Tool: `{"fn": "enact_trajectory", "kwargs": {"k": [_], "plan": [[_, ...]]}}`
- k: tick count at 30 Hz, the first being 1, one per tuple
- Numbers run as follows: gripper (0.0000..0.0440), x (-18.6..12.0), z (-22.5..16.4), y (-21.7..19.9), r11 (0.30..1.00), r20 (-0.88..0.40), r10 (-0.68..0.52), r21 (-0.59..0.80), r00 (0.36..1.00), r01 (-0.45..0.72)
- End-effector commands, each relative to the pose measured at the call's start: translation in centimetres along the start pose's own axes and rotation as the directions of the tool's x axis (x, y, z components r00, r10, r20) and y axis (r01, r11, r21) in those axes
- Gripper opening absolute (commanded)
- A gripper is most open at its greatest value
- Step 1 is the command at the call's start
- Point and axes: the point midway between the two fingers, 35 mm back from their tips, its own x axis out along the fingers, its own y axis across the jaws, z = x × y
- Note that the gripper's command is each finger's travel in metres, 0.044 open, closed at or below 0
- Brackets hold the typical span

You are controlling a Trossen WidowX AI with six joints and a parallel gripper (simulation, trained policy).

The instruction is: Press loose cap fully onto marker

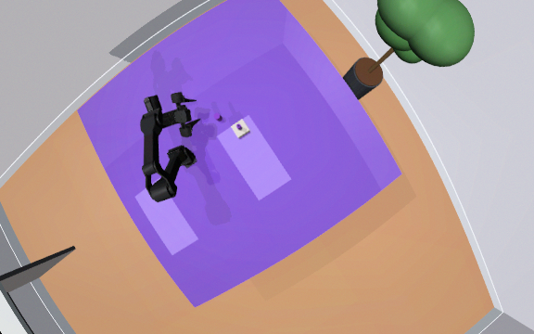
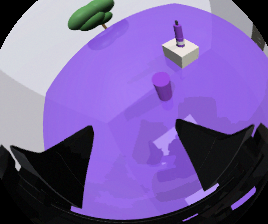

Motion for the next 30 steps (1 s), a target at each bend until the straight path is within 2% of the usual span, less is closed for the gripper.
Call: {"fn": "enact_trajectory", "kwargs": {"k": [1,7,30], "plan": [[0.0374,0.0,0.1,0.1,1.0,-0.002,-0.004,0.001,1.0,0.004],[0.0235,-0.2,0.8,1.1,0.999,-0.022,-0.022,0.025,1.0,0.023],[0.026,0.2,2.3,2.8,0.987,-0.143,-0.158,0.012,0.977,0.161]]}}
